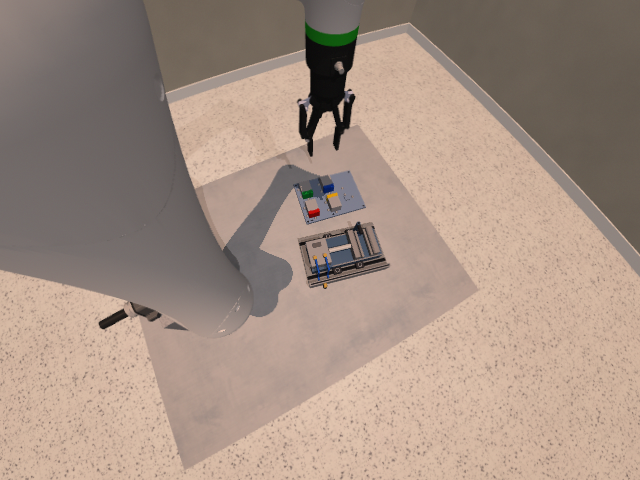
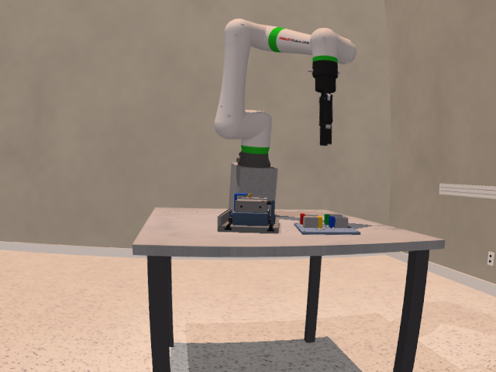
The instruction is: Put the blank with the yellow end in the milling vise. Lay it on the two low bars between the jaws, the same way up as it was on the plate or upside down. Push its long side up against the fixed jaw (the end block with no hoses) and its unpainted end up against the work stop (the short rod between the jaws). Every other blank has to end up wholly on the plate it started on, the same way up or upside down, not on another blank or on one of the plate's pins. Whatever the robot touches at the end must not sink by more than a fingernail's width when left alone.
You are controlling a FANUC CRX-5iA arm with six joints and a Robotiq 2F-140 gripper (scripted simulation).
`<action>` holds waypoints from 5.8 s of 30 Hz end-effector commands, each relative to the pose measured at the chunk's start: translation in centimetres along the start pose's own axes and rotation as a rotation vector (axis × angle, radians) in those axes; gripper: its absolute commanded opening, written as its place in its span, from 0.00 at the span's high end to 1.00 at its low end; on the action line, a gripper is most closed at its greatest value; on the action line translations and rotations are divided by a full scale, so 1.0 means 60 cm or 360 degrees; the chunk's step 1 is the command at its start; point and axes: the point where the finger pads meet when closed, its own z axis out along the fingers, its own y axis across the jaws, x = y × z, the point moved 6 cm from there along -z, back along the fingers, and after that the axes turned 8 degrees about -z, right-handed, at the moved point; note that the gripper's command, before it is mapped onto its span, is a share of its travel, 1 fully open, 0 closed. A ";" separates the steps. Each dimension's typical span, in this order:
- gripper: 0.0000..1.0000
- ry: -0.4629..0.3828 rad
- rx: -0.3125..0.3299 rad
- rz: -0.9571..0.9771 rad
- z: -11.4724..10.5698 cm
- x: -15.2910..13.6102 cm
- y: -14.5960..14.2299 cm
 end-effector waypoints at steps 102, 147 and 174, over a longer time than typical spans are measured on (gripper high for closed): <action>0.47 0.0001 -0.0003 0.0004 0.331 -0.091 0.070; 0.47 0.0001 -0.0003 0.0004 0.312 -0.086 0.066; 0.47 0.0001 -0.0003 0.0004 0.350 -0.086 0.065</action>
